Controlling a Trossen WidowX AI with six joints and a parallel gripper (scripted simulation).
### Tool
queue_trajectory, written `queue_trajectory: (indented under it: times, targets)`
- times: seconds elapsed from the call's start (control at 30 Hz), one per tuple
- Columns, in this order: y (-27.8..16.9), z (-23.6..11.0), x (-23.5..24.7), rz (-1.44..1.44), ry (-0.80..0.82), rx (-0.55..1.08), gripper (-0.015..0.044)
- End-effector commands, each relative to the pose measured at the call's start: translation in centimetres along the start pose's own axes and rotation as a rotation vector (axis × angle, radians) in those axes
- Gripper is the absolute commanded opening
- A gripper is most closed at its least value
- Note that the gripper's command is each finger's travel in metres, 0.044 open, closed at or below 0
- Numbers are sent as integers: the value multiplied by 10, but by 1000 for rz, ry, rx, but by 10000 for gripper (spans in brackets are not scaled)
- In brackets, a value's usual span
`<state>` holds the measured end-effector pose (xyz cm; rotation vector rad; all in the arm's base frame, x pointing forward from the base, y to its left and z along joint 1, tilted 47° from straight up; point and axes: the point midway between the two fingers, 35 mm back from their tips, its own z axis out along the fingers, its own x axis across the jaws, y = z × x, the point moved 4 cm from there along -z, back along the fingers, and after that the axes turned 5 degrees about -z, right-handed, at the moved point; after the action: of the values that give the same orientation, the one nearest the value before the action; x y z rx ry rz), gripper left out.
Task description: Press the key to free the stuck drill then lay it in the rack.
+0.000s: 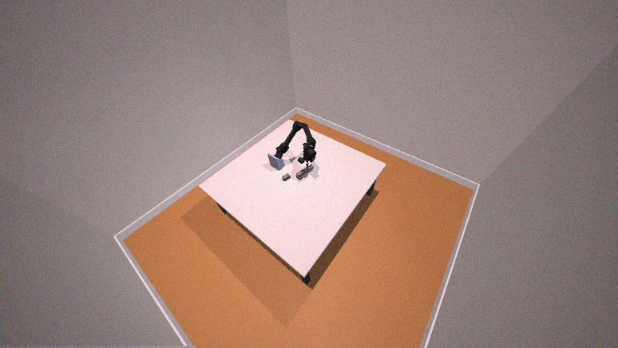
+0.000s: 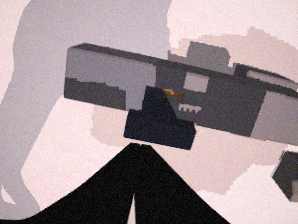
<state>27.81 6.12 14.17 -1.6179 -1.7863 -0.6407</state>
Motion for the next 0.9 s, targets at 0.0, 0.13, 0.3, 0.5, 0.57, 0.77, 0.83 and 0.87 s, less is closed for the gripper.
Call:
queue_trajectory:
  times: [0.0,0.13,0.3,0.5,0.57,0.77,0.83,0.87]
  targets:
    - [5,-6,-8,39,-6,-22,0]
    - [2,-2,-5,24,-1,-12,0]
    - [5,3,-8,37,-5,-21,0]
    - [7,8,-11,39,-5,-23,0]
    - [7,9,-10,39,-5,-23,0]
    - [7,11,-9,39,-5,-23,0]
    - [7,12,-8,39,-5,-23,0]
    - [6,12,-8,39,-5,-23,0]
